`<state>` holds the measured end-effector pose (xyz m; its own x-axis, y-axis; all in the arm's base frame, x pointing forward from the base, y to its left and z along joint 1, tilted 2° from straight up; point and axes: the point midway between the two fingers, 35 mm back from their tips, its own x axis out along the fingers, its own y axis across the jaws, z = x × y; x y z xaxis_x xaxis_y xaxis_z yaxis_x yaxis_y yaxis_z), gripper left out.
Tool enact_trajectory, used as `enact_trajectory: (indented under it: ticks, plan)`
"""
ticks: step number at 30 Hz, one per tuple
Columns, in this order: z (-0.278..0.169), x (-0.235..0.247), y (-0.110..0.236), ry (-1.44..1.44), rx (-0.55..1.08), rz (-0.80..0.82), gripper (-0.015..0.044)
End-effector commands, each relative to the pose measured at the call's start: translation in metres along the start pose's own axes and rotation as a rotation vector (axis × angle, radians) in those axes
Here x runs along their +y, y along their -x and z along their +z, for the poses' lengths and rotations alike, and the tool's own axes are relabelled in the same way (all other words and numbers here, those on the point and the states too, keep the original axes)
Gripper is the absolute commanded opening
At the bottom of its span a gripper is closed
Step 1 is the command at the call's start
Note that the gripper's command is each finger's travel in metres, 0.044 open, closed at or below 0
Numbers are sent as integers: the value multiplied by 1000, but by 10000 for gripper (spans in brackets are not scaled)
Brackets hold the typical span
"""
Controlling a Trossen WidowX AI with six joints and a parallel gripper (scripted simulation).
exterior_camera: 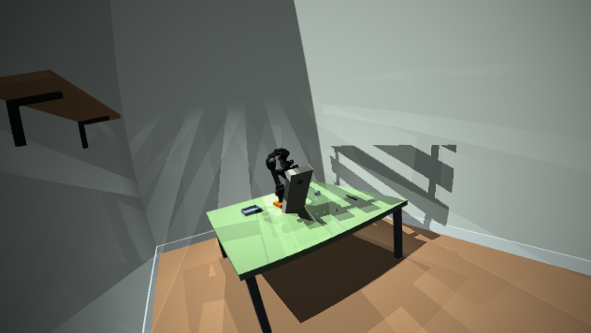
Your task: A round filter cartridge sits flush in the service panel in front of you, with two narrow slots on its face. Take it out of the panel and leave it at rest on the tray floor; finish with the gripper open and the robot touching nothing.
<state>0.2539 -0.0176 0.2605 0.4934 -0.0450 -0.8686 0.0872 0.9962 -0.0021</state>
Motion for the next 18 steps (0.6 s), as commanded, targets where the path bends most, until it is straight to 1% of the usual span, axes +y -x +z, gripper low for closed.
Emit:
enact_trajectory:
  ticks: [1, 18]
  plan:
    - [-2, 0, -6, 12, 8, 1, 305]
    - [-2, 0, -33, 12, 7, 1, 305]
